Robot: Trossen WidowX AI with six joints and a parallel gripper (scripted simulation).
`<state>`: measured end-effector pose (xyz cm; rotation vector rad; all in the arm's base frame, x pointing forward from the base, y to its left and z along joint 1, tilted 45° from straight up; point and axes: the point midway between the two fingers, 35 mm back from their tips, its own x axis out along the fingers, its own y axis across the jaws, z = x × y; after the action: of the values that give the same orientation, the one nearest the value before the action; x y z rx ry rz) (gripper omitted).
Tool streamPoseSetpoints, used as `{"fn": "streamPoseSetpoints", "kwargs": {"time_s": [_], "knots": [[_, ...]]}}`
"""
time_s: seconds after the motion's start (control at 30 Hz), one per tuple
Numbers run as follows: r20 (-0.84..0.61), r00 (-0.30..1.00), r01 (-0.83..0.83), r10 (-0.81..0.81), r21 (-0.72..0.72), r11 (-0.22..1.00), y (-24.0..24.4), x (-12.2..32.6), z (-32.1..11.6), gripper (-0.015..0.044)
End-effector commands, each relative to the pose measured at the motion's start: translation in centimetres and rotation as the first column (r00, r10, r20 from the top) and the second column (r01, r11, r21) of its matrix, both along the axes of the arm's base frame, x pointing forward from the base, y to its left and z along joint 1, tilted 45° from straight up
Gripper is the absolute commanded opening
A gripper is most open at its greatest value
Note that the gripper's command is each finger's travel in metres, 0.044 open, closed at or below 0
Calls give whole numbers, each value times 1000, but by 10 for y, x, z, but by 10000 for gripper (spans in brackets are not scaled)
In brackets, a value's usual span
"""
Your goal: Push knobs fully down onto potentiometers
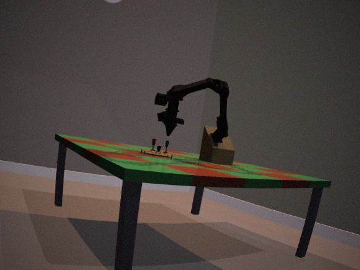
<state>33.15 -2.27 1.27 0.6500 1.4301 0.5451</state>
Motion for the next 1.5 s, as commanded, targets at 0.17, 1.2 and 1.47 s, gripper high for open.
{"fn": "streamPoseSetpoints", "kwargs": {"time_s": [0.17, 1.2, 1.47], "knots": [[-7, 1000, 0, 0, 6, 1000, 12, -1, -11, 0], [-7, 1000, 0, 0, 6, 1000, 17, 0, -16, 0], [-7, 1000, 0, 0, 7, 1000, 19, 0, -18, 0]]}}
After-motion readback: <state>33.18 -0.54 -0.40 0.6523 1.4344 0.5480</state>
